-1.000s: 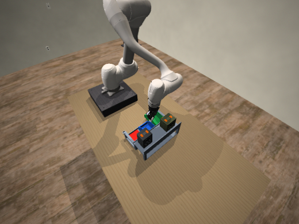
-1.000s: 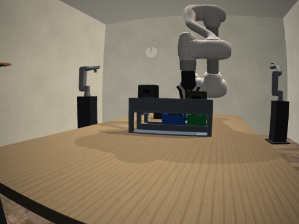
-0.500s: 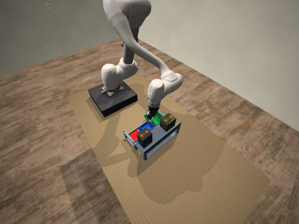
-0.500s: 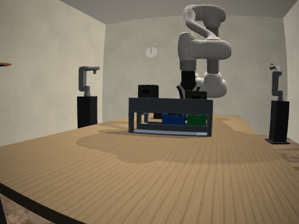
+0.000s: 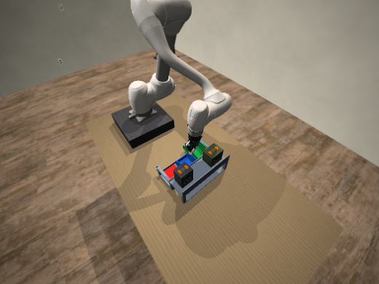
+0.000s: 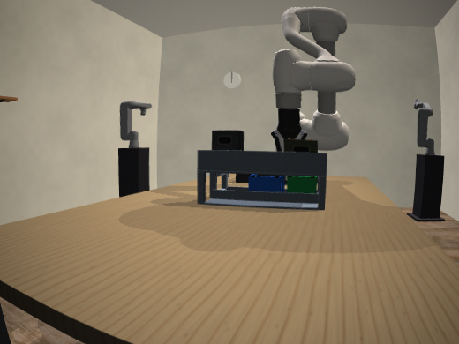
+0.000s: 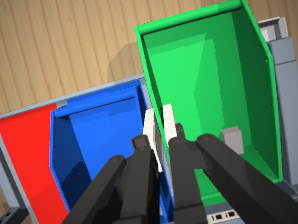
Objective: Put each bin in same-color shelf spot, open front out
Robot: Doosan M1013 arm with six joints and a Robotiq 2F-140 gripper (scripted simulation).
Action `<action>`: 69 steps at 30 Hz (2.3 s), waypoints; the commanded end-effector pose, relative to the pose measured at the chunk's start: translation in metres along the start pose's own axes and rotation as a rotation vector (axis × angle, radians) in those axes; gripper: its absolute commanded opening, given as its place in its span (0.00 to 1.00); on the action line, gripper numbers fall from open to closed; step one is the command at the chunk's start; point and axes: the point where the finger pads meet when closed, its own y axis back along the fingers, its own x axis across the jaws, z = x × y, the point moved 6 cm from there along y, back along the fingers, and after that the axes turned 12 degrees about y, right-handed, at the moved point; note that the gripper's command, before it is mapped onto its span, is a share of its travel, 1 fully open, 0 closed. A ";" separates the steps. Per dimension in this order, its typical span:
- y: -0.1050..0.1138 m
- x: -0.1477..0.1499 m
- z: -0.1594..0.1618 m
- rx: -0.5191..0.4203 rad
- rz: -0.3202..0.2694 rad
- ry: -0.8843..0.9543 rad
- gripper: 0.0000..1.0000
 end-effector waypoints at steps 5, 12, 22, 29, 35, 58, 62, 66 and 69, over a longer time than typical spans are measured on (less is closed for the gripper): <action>0.000 0.000 0.000 0.000 0.000 0.000 0.15; 0.000 0.000 0.000 0.000 0.000 0.000 0.15; 0.002 0.000 0.000 0.000 0.000 0.000 0.15; 0.007 0.000 -0.001 0.000 0.000 0.000 0.15; 0.010 0.000 -0.001 0.000 0.000 0.000 0.15; 0.041 0.001 -0.006 0.000 0.000 0.000 0.15; 0.048 0.002 -0.007 0.000 0.000 0.000 0.15; 0.056 0.002 -0.008 0.000 0.000 0.000 0.15; 0.058 0.002 -0.008 0.000 0.000 0.000 0.15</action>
